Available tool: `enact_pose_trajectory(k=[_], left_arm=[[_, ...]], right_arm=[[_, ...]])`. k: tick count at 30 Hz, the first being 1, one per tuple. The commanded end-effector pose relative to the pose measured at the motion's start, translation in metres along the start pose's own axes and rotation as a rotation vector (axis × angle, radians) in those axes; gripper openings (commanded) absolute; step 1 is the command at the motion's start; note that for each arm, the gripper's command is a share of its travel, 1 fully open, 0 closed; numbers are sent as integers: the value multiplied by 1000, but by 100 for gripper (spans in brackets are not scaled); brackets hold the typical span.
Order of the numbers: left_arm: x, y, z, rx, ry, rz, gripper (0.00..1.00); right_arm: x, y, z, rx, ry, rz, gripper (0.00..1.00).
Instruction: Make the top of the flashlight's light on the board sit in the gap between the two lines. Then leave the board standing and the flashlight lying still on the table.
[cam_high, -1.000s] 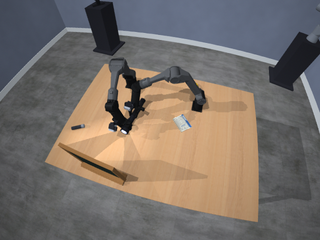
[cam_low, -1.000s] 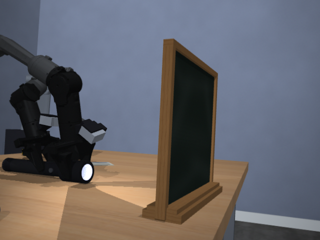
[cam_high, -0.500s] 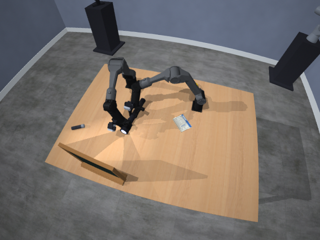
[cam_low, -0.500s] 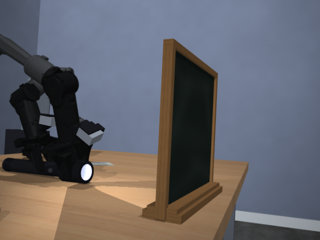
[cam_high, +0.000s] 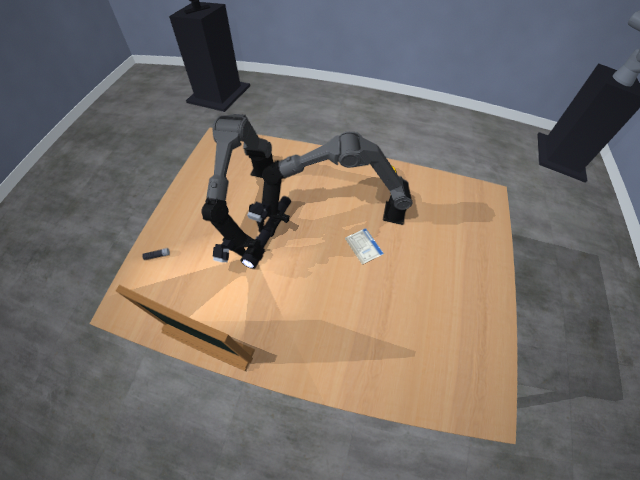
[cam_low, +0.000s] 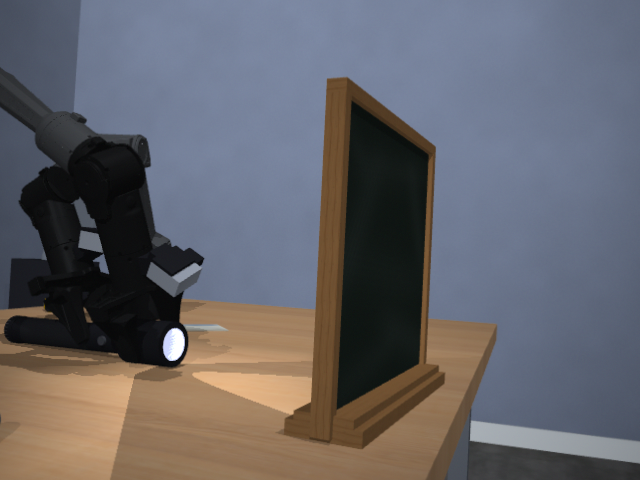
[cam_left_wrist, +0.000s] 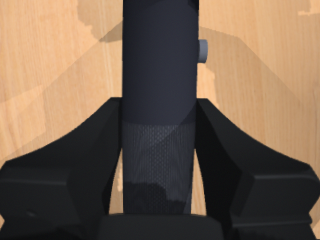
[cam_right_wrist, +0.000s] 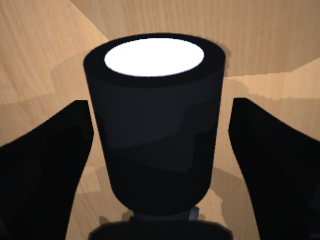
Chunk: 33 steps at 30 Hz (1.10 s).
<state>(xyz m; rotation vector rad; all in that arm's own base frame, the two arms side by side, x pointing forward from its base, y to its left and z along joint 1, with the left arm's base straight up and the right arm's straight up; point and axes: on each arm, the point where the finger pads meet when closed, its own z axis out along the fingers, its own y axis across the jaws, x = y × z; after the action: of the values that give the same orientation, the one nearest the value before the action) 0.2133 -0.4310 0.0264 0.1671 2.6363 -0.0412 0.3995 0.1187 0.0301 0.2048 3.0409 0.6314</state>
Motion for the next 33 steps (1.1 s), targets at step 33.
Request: enact_pose_trajectory(k=[33], left_arm=[[0,0,-1,1,0,-1,37]], right_arm=[[-12,-4,-47,35,-42,-2,100]])
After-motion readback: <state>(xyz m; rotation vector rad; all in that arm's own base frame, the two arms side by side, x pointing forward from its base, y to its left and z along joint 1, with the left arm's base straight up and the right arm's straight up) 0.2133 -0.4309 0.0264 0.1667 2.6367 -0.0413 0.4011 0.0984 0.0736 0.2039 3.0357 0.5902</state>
